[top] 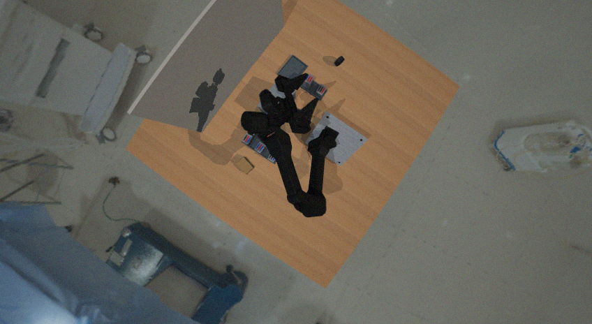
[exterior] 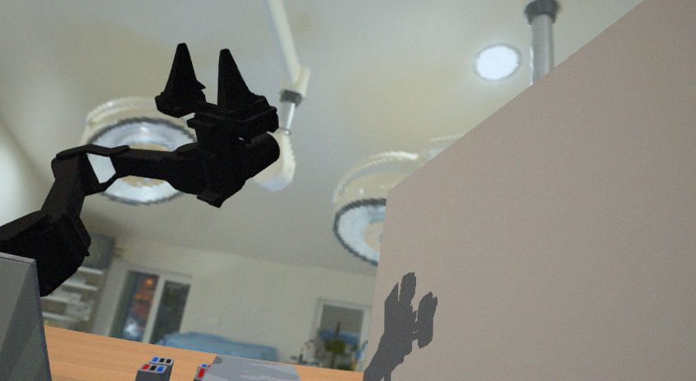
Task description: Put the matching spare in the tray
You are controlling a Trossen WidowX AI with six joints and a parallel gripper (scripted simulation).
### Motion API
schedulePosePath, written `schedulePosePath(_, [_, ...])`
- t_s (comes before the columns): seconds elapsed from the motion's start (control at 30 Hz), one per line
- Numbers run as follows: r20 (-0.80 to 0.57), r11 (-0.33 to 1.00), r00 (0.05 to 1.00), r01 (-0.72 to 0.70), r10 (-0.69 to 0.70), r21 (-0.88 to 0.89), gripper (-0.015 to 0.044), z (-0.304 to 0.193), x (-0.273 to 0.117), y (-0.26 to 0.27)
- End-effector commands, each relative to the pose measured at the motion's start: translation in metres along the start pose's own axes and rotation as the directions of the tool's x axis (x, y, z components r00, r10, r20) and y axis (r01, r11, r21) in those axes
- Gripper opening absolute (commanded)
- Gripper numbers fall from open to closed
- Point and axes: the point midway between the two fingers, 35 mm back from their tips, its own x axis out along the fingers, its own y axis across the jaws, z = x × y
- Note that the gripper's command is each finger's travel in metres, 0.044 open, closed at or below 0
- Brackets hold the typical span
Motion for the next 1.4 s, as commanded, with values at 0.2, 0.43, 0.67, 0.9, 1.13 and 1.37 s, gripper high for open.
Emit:
schedulePosePath(0.2, [0.0,1.0,1.0,-0.012,0.012,-0.011,0.044,0.001,0.0,0.003])
schedulePosePath(0.43, [-0.147,0.811,0.888,-0.459,0.436,-0.362,0.044,0.016,-0.007,0.102])
schedulePosePath(0.67, [-0.531,0.264,0.489,-0.856,0.692,-0.444,0.044,-0.011,-0.053,0.19])
schedulePosePath(0.9, [-0.799,-0.253,-0.056,-0.96,0.598,-0.122,0.044,-0.038,-0.12,0.226])
schedulePosePath(1.13, [-0.731,-0.52,-0.597,-0.762,0.331,0.386,0.044,-0.029,-0.185,0.235])
schedulePosePath(1.37, [-0.701,-0.531,-0.645,-0.725,0.303,0.438,0.044,-0.025,-0.19,0.236])
